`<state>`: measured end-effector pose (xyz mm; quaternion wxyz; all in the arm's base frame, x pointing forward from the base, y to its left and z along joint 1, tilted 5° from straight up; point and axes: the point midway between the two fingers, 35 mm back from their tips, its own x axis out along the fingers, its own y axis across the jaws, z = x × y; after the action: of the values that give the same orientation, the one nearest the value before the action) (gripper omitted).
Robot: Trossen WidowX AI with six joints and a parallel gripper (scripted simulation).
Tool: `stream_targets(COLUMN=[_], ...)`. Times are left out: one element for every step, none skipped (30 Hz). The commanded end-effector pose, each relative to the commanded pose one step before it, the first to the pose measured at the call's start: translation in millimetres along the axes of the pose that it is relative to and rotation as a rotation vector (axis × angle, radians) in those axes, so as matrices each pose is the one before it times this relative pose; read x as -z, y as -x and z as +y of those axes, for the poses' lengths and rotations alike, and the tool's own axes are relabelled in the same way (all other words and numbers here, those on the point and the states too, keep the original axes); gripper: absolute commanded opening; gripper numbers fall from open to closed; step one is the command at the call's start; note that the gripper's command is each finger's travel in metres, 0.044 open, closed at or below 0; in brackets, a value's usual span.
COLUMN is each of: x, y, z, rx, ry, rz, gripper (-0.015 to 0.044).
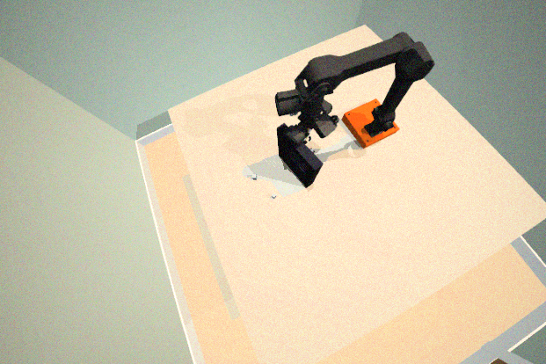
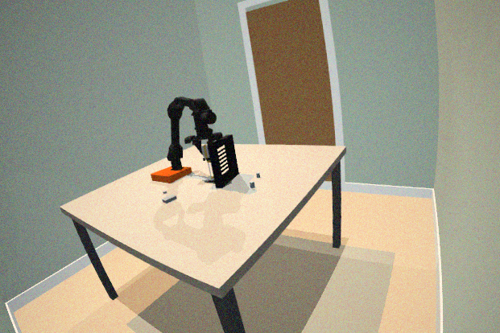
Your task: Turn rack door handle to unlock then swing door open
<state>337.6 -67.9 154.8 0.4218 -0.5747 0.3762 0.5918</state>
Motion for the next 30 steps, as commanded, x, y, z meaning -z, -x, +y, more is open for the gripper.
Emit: stream_targets(x=[-0.38, 0.0, 0.0, 0.0, 0.0, 0.0, 0.0, 0.0, 0.0, 0.0, 0.0, 0.0, 0.0, 0.0, 0.0, 0.0, 0.0, 0.0, 0.0, 0.0, 0.0, 0.0, 0.0, 0.0, 0.0, -0.07, -0.21, -0.35, -0.4, -0.41], y=[-0.28, 0.0, 0.0, 0.0, 0.0, 0.0, 0.0, 0.0, 0.0, 0.0, 0.0, 0.0, 0.0, 0.0, 0.0, 0.0, 0.0, 0.0, 0.0, 0.0, 0.0, 0.0, 0.0, 0.0, 0.0, 0.0, 0.0, 0.01, 0.0, 0.0], z=[-0.33, 0.0, 0.0, 0.0, 0.0, 0.0, 0.0, 0.0, 0.0, 0.0, 0.0, 0.0, 0.0, 0.0, 0.0, 0.0, 0.0, 0.0, 0.0, 0.0, 0.0, 0.0, 0.0, 0.0, 0.0, 0.09, 0.28, 0.48, 0.56, 0.6], rx=[0.00192, 0.0, 0.0, 0.0, 0.0, 0.0, 0.0, 0.0, 0.0, 0.0, 0.0, 0.0, 0.0, 0.0, 0.0, 0.0, 0.0, 0.0, 0.0, 0.0, 0.0, 0.0, 0.0, 0.0, 0.0, -0.00001, -0.00003, -0.00005, -0.00006, -0.00006], ry=[0.005, 0.0, 0.0, 0.0, 0.0, 0.0, 0.0, 0.0, 0.0, 0.0, 0.0, 0.0, 0.0, 0.0, 0.0, 0.0, 0.0, 0.0, 0.0, 0.0, 0.0, 0.0, 0.0, 0.0, 0.0, -0.0035, -0.0104, -0.0174, -0.02, -0.0214], rz=[-0.00303, 0.0, 0.0, 0.0, 0.0, 0.0, 0.0, 0.0, 0.0, 0.0, 0.0, 0.0, 0.0, 0.0, 0.0, 0.0, 0.0, 0.0, 0.0, 0.0, 0.0, 0.0, 0.0, 0.0, 0.0, -0.00001, -0.00002, -0.00003, -0.00004, -0.00004], gripper=[0.016, 0.0153, 0.0147, 0.014, 0.0133, 0.0127, 0.012, 0.0113, 0.0107, 0.01, 0.0093, 0.0087, 0.008, 0.0073, 0.0067, 0.006, 0.0053, 0.0047, 0.004, 0.0033, 0.0027, 0.002, 0.0014, 0.0014, 0.0014, 0.0014, 0.0014, 0.0014, 0.0014, 0.0014])
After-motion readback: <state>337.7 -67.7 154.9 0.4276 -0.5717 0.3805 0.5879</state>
